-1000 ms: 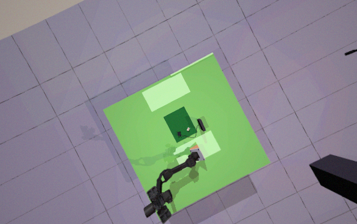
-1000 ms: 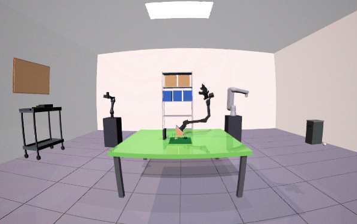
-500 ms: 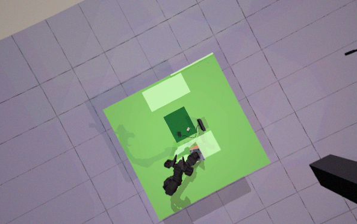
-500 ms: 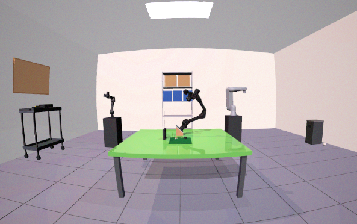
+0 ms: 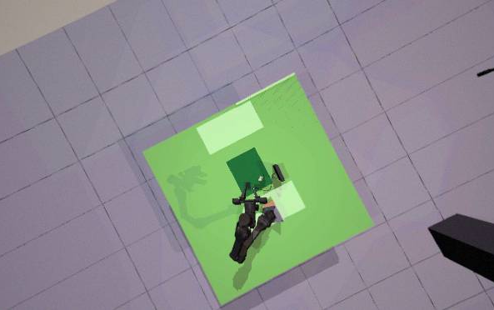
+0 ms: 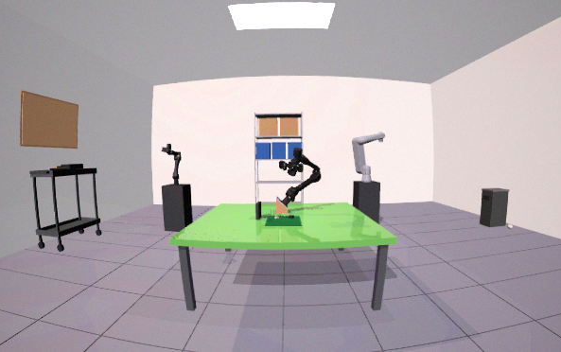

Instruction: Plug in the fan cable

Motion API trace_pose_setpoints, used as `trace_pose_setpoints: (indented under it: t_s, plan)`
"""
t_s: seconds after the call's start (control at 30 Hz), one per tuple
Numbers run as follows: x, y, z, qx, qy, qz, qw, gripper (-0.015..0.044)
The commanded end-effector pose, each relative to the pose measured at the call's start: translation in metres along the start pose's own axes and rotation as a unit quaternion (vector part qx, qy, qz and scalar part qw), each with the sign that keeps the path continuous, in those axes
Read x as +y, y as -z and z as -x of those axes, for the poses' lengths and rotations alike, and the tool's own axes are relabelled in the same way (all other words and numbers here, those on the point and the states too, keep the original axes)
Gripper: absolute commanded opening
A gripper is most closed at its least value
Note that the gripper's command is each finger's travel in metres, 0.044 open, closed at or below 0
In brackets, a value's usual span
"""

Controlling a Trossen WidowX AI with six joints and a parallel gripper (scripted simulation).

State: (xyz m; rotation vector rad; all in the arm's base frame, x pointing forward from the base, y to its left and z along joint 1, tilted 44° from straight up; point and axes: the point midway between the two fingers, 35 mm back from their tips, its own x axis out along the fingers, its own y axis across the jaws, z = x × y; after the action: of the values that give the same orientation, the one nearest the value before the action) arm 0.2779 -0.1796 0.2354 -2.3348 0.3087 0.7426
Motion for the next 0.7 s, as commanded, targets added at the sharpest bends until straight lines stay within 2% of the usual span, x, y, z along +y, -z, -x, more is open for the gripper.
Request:
trace_pose_setpoints:
  t_s: [0.0,0.2,0.4,0.67]
  plan:
    - [-0.011,-0.049,-0.033,-0.095,0.03,-0.013,0.995,0.021]
    - [-0.032,-0.143,-0.066,-0.262,0.067,-0.019,0.963,0.021]
    - [-0.047,-0.236,-0.066,-0.419,0.082,-0.018,0.904,0.021]
    - [-0.05,-0.257,-0.07,-0.435,0.082,-0.017,0.897,0.021]
